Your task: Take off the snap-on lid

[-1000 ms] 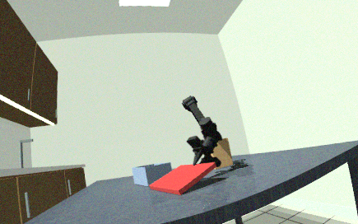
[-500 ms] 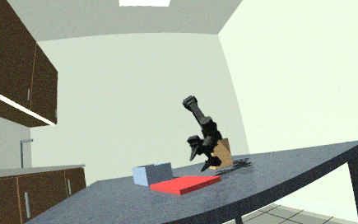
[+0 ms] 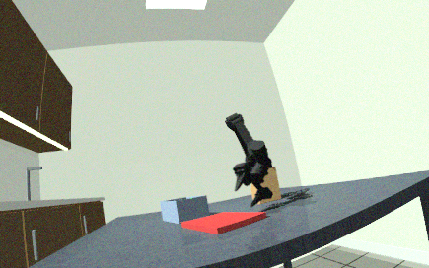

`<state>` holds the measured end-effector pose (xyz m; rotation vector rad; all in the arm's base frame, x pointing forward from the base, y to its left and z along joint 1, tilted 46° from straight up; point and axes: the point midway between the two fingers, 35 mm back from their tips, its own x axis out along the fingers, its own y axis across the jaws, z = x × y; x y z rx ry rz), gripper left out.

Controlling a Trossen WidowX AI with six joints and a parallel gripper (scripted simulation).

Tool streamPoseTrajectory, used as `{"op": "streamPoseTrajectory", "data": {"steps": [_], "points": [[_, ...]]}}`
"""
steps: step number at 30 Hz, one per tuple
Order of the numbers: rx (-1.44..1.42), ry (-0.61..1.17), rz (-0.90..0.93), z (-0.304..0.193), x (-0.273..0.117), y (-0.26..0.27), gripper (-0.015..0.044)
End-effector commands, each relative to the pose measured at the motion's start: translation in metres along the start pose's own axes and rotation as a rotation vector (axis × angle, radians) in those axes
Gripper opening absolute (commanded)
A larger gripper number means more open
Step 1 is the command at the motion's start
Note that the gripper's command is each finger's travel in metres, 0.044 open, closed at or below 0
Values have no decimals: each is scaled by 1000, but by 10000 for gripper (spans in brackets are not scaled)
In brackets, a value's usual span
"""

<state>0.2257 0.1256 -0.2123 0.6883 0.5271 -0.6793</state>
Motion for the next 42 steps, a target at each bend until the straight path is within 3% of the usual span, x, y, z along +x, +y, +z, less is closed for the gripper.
{"op": "streamPoseTrajectory", "data": {"steps": [1, 15, 42], "points": [[-1, -4, -2, 1, -7, -7, 440], [-1, -1, -4, 1, -28, -25, 440], [-1, 1, -5, -2, -70, 6, 440]]}}
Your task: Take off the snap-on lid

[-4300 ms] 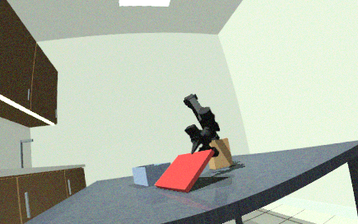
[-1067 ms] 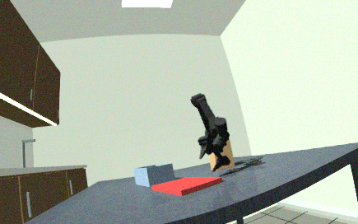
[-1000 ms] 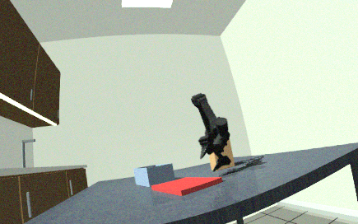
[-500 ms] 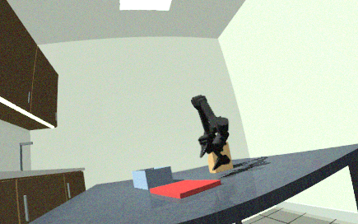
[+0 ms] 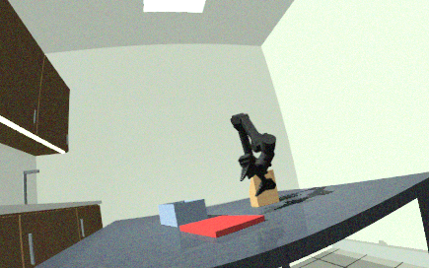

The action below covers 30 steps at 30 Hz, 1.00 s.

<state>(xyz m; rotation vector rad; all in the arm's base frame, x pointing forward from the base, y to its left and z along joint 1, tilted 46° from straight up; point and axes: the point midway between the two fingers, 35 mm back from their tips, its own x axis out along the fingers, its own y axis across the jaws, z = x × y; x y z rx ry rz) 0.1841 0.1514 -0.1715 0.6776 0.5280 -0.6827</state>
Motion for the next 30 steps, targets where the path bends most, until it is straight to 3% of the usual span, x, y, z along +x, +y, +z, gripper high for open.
{"op": "streamPoseTrajectory", "data": {"steps": [1, 17, 30], "points": [[7, 5, 0, -2, -8, 6, 440], [7, 7, -1, -2, -35, 21, 440], [7, 6, -1, -1, -30, 17, 440]]}}
